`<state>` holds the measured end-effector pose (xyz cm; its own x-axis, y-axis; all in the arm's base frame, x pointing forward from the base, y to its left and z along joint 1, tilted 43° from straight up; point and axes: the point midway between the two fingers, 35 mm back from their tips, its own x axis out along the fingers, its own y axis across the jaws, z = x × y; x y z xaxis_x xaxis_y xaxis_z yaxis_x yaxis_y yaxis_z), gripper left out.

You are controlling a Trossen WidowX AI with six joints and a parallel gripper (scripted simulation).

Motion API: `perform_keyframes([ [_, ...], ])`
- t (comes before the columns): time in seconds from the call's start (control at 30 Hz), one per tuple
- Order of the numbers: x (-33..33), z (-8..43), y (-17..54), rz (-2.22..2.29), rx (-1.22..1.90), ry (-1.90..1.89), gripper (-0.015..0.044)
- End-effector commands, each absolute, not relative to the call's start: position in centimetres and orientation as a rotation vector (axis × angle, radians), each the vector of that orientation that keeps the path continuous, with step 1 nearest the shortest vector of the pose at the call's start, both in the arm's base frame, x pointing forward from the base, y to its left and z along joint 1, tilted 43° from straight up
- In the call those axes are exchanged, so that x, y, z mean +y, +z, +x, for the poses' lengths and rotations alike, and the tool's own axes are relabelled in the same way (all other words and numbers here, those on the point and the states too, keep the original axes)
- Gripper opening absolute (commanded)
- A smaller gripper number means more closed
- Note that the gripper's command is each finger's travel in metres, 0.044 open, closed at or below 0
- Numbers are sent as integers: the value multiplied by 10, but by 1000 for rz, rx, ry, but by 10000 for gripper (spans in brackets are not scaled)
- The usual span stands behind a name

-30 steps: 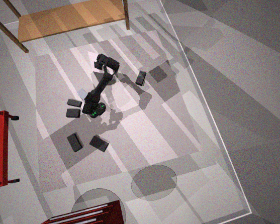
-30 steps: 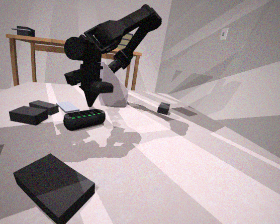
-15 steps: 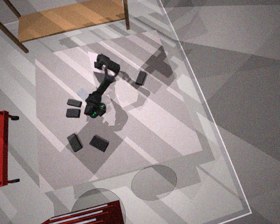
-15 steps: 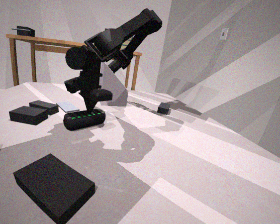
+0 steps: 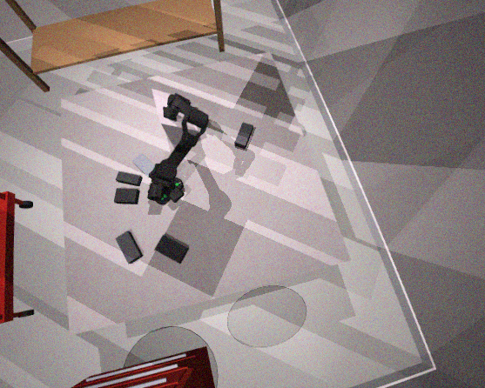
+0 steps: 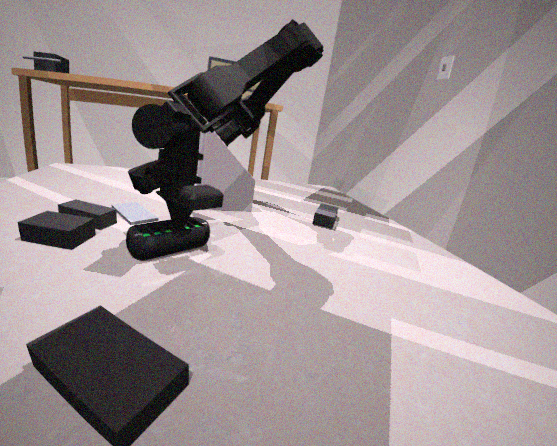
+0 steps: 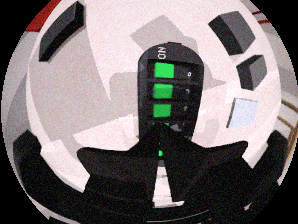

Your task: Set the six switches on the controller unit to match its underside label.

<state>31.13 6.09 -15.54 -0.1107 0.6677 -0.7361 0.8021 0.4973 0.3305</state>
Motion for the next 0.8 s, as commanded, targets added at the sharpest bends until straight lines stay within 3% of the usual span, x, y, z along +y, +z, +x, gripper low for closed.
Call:
perform_keyframes([
  [0.0,62,310,-156,1235,1840,-189,0],
  [0.37,31,316,-123,1234,1839,-190,0],
  [0.77,-1,351,-158,1229,1835,-187,0],
])
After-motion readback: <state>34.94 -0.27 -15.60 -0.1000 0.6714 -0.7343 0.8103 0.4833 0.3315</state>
